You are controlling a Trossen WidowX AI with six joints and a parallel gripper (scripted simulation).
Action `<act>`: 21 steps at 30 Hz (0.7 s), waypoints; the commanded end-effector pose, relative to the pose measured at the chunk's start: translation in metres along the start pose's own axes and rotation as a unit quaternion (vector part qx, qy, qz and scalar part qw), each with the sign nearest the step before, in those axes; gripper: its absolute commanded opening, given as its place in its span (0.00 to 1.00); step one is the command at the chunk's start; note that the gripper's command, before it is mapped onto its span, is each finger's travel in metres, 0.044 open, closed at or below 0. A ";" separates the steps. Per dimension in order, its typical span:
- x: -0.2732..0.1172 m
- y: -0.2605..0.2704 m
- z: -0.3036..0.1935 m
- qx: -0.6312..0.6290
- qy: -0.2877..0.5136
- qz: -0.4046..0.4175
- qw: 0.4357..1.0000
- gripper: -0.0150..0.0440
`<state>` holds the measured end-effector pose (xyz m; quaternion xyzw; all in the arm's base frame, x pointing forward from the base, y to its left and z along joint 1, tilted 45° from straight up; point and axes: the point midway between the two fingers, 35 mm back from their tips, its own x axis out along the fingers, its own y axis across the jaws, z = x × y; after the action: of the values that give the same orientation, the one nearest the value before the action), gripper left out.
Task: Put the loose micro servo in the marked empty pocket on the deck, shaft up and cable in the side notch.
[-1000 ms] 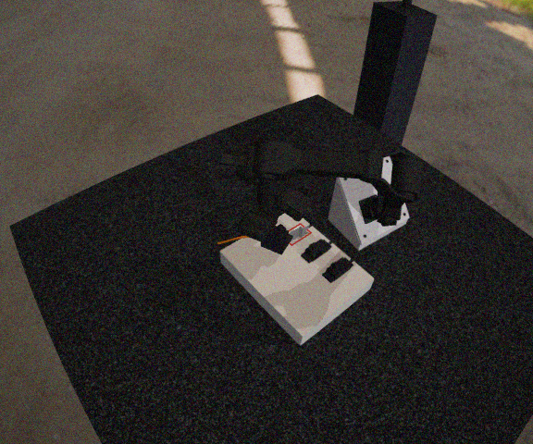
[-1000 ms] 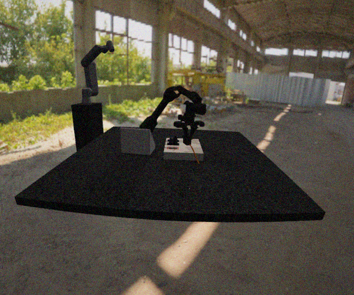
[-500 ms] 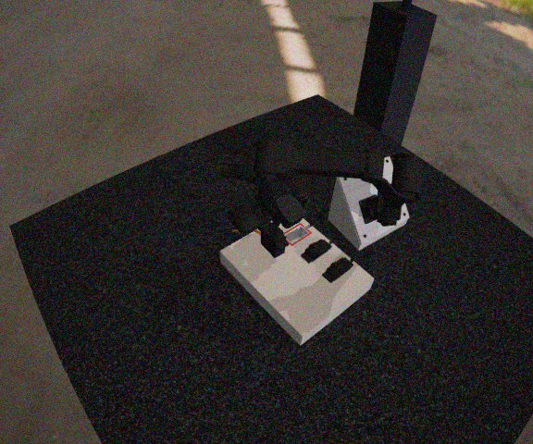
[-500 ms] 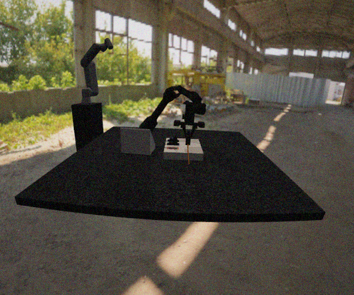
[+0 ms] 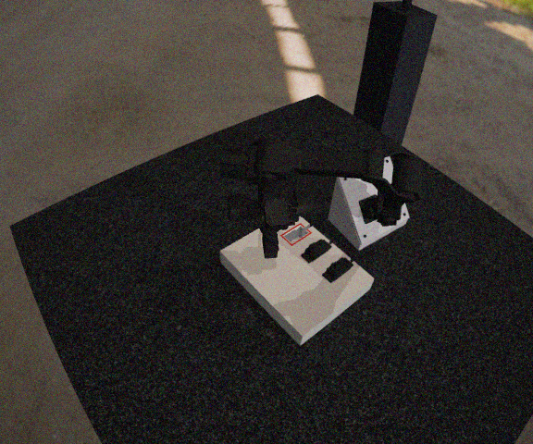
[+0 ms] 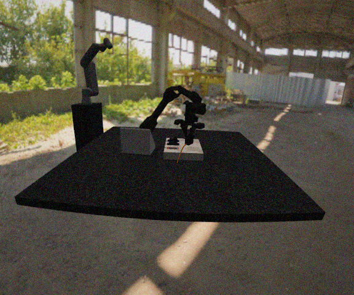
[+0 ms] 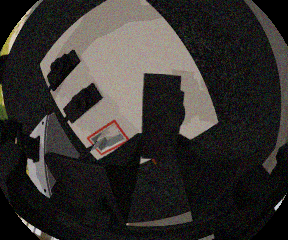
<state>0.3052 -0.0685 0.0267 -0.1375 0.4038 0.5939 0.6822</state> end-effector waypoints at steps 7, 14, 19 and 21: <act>-0.001 0.000 0.000 0.172 -0.003 -0.002 0.985 0.25; -0.001 0.000 0.000 0.289 -0.004 -0.002 0.957 0.25; -0.001 0.000 0.000 0.371 -0.004 -0.001 0.929 0.25; -0.001 0.000 0.000 0.403 -0.004 -0.001 0.915 0.25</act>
<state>0.3052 -0.0685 0.0267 0.1136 0.5883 0.4119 0.6865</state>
